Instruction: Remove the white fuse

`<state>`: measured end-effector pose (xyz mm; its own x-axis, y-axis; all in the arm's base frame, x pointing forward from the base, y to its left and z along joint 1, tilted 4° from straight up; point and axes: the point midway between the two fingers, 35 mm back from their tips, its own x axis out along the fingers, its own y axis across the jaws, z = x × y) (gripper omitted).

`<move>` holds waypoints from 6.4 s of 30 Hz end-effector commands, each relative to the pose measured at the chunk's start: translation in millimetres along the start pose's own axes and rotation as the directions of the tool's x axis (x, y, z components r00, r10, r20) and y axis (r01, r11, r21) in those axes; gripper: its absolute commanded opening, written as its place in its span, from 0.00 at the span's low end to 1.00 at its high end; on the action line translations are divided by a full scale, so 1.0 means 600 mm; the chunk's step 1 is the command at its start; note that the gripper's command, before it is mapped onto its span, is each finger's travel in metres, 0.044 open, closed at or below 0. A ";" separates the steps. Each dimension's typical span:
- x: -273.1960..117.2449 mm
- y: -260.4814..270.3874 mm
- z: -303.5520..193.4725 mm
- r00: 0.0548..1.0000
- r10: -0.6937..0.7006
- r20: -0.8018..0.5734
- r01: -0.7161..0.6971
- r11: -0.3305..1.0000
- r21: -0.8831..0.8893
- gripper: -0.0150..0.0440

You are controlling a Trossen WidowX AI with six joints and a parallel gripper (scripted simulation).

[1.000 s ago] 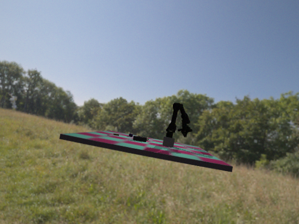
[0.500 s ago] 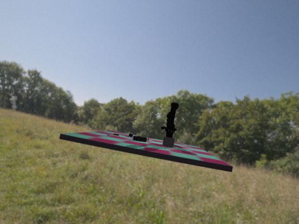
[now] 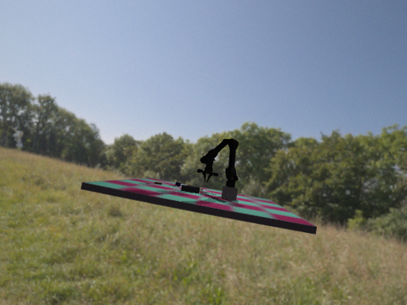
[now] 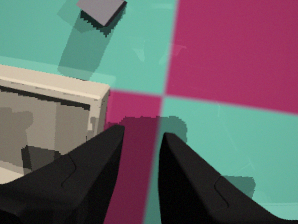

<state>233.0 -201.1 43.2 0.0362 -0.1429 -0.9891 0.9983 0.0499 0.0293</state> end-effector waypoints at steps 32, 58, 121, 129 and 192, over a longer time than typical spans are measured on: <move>0.004 0.101 -0.400 0.996 -0.026 -0.087 -0.011 0.919 -0.393 0.38; 0.037 0.100 -0.406 0.996 -0.026 -0.087 -0.011 0.919 -0.393 0.38; 0.027 0.102 -0.406 0.996 -0.025 -0.087 -0.011 0.919 -0.395 0.25; 0.021 0.102 -0.405 0.996 -0.025 -0.087 -0.011 0.919 -0.395 0.25; -0.049 0.103 -0.398 0.996 -0.025 -0.087 -0.011 0.919 -0.393 0.25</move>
<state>280.8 42.2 37.1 0.0004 -0.0595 -0.9982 0.8977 0.4398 -0.0258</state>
